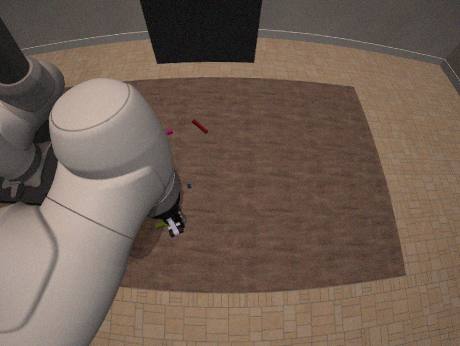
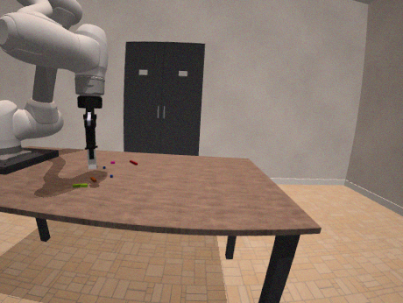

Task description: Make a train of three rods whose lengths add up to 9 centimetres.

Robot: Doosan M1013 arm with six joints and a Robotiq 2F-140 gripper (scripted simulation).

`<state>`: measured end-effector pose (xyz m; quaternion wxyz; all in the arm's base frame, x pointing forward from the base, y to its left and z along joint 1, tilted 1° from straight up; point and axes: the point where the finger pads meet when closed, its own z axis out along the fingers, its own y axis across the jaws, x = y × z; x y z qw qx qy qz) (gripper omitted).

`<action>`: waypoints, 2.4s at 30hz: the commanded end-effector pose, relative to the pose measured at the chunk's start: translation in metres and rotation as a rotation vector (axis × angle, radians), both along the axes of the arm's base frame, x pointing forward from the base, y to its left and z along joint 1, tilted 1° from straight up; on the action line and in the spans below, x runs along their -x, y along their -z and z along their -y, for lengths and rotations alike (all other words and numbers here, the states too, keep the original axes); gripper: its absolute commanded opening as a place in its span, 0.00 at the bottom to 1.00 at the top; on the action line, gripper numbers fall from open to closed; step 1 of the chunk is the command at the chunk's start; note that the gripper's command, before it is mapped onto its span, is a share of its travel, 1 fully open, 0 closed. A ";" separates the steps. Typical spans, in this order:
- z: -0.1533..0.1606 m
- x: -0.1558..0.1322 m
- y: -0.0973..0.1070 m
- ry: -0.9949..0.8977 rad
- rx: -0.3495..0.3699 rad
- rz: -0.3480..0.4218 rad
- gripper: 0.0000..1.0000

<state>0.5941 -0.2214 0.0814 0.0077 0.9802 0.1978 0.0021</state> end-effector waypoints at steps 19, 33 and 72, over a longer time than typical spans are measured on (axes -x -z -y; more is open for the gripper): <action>-0.004 -0.001 -0.023 -0.057 0.000 -0.001 0.03; -0.043 -0.010 -0.023 -0.578 0.004 -0.009 0.03; -0.106 -0.019 -0.022 -1.426 0.010 -0.021 0.03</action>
